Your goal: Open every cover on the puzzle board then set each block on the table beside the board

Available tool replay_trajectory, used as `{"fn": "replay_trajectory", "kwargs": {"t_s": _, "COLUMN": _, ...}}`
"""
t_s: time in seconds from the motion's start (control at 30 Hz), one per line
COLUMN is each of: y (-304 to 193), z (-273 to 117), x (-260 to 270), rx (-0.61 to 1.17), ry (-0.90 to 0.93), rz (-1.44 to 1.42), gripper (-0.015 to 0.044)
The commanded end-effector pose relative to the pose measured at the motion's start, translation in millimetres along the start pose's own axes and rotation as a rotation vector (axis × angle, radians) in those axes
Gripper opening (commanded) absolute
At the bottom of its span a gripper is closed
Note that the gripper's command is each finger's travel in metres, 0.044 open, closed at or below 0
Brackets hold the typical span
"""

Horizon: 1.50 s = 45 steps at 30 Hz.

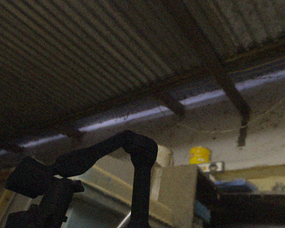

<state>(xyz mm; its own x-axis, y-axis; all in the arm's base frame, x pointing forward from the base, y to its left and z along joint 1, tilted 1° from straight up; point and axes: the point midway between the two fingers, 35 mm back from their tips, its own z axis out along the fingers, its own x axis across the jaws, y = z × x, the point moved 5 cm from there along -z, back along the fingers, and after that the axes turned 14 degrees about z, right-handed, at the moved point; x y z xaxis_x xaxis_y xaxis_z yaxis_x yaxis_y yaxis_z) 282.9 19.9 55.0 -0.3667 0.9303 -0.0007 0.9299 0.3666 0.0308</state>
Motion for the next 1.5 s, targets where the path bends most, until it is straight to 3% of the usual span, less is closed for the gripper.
{"fn": "replay_trajectory", "kwargs": {"t_s": 0.0, "y": -2.3, "z": 6.1, "x": 1.0, "rx": 0.010, "ry": 0.004, "rz": -0.004, "gripper": 0.0144}}
{"fn": "replay_trajectory", "kwargs": {"t_s": 1.17, "y": -2.9, "z": 26.3, "x": 1.3, "rx": 0.010, "ry": 0.004, "rz": -0.004, "gripper": 0.0144}}
{"fn": "replay_trajectory", "kwargs": {"t_s": 1.47, "y": -1.5, "z": 24.3, "x": 0.6, "rx": 0.005, "ry": 0.002, "rz": -0.001, "gripper": 0.0084}}
